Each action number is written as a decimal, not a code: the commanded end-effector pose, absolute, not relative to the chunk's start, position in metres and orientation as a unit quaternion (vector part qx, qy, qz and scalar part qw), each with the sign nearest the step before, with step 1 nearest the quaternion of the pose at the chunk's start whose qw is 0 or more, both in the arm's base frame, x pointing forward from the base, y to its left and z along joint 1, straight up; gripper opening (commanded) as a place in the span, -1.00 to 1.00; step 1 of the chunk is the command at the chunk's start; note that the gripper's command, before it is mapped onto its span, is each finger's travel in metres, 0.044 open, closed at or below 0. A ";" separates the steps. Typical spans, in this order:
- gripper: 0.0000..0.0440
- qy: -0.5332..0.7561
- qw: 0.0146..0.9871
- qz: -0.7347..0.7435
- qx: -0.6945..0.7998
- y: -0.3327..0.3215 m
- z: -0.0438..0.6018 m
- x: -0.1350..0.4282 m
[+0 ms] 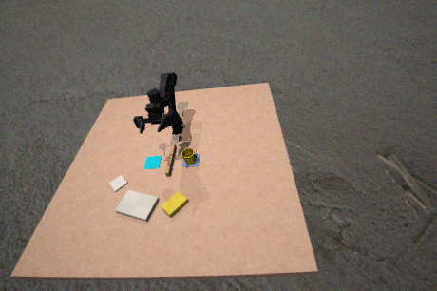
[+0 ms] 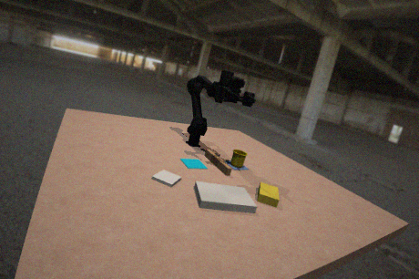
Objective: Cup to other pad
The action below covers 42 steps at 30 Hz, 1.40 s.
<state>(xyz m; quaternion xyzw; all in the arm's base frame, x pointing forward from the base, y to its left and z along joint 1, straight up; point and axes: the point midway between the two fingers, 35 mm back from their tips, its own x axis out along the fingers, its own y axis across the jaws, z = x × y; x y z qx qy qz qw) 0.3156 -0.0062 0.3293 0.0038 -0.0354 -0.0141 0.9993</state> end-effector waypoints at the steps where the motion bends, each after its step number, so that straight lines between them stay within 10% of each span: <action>1: 0.70 -0.036 0.999 -0.012 0.004 -0.005 0.331 0.316; 14: -0.74 -0.005 1.000 0.006 0.027 0.004 0.338 0.316; 24: -0.24 0.035 0.996 0.026 0.078 0.017 0.345 0.320; 42: -0.28 0.132 0.973 0.044 0.186 0.042 0.349 0.326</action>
